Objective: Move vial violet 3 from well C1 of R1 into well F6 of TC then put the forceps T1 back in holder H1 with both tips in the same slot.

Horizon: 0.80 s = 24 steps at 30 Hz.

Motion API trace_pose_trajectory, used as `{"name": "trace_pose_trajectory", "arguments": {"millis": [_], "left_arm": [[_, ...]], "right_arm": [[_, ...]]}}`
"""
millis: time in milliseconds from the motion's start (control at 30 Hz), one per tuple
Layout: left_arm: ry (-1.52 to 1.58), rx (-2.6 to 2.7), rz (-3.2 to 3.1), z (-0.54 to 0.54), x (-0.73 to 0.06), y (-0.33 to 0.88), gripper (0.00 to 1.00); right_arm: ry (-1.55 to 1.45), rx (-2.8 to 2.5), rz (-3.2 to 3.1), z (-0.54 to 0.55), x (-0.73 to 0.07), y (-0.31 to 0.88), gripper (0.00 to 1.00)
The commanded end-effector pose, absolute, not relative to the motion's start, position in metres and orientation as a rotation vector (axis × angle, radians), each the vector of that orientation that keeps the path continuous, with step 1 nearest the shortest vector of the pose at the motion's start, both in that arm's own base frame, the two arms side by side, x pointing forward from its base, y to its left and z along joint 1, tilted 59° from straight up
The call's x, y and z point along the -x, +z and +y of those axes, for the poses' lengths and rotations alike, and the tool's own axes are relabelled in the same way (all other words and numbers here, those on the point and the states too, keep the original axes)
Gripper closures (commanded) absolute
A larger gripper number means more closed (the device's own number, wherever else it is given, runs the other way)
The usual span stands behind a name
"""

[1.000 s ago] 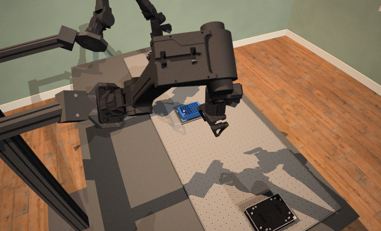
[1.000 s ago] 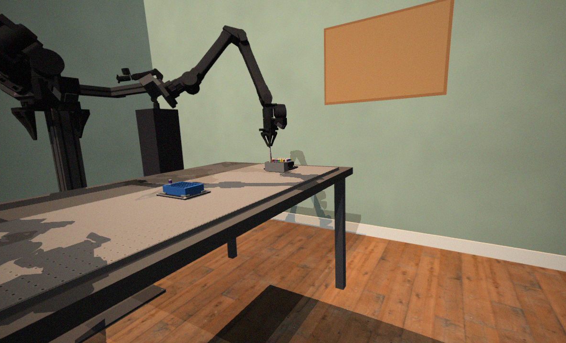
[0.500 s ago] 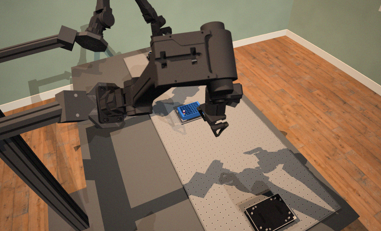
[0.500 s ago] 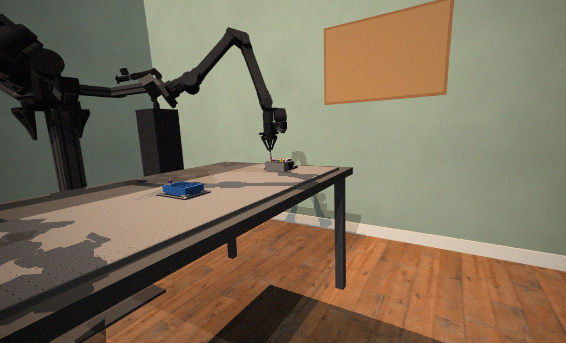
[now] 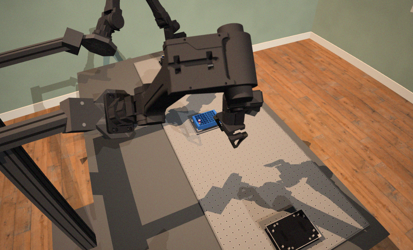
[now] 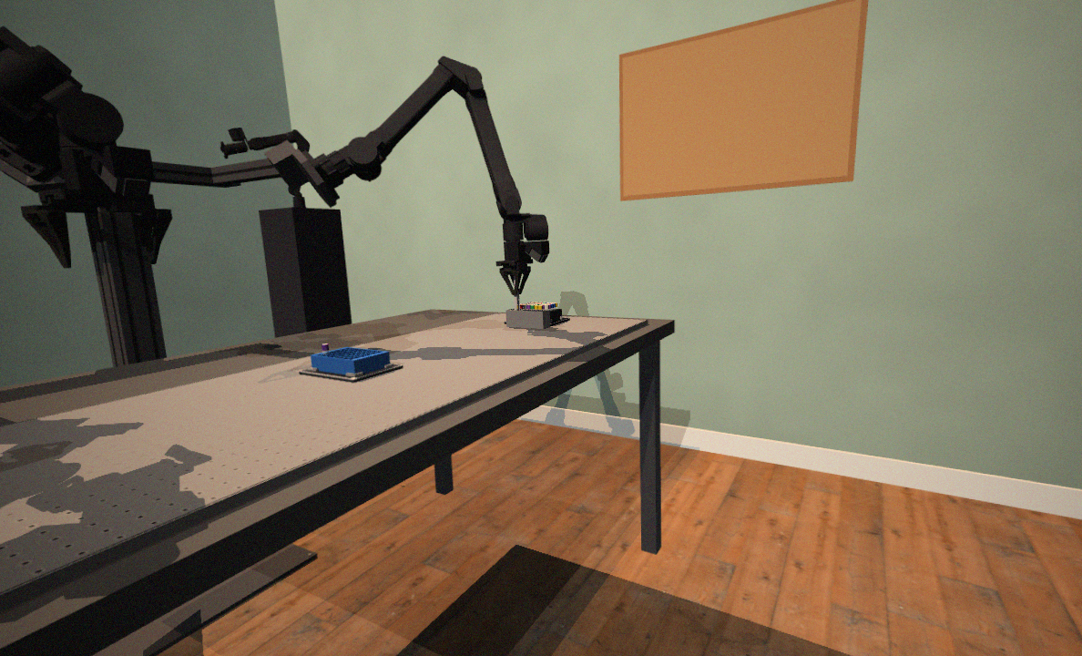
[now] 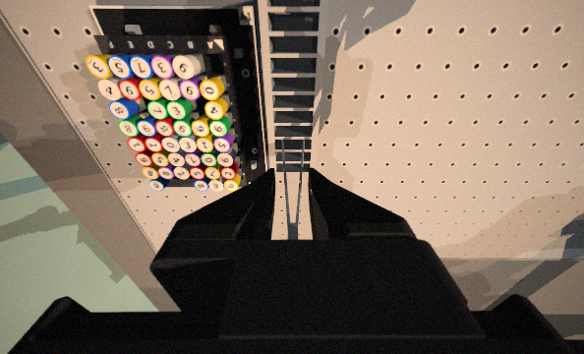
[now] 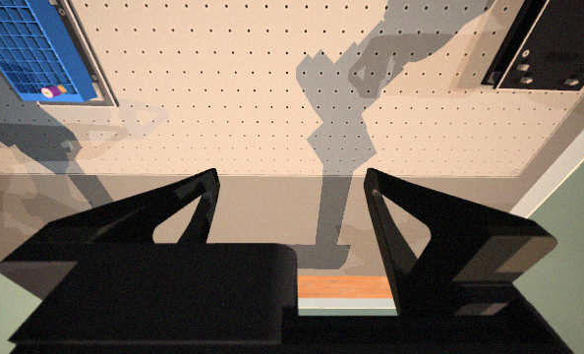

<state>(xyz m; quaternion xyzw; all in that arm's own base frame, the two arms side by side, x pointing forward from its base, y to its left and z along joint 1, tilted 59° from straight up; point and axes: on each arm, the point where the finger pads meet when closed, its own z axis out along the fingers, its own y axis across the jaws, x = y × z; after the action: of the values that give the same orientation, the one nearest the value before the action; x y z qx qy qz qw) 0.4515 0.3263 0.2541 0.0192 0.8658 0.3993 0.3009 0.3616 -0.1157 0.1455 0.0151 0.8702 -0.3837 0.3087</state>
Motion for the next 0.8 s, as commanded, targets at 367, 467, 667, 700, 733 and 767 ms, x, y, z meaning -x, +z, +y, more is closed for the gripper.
{"name": "trace_pose_trajectory", "arguments": {"millis": [367, 467, 667, 700, 733, 767], "left_arm": [[1.066, -0.046, 2.314, 0.3386, -0.4539, 0.2483, 0.76], [1.064, -0.047, 2.32, 0.338, -0.453, 0.2464, 0.76], [1.062, -0.047, 2.324, 0.3377, -0.4525, 0.2454, 0.76], [1.062, -0.047, 2.324, 0.3377, -0.4525, 0.2455, 0.76], [1.062, -0.047, 2.324, 0.3377, -0.4525, 0.2457, 0.76], [1.062, -0.047, 2.324, 0.3376, -0.4526, 0.2458, 0.76]], "right_arm": [[-1.0, -0.071, 2.261, -0.1141, -0.3688, 0.1589, 0.0], [-1.0, -0.071, 2.261, -0.1141, -0.3688, 0.1589, 0.0], [-1.0, -0.071, 2.261, -0.1141, -0.3688, 0.1589, 0.0], [-1.0, -0.071, 2.261, -0.1141, -0.3688, 0.1589, 0.0], [-1.0, -0.071, 2.261, -0.1141, -0.3688, 0.1589, 0.0], [-1.0, -0.071, 2.261, -0.1141, -0.3688, 0.1589, 0.0]]}}
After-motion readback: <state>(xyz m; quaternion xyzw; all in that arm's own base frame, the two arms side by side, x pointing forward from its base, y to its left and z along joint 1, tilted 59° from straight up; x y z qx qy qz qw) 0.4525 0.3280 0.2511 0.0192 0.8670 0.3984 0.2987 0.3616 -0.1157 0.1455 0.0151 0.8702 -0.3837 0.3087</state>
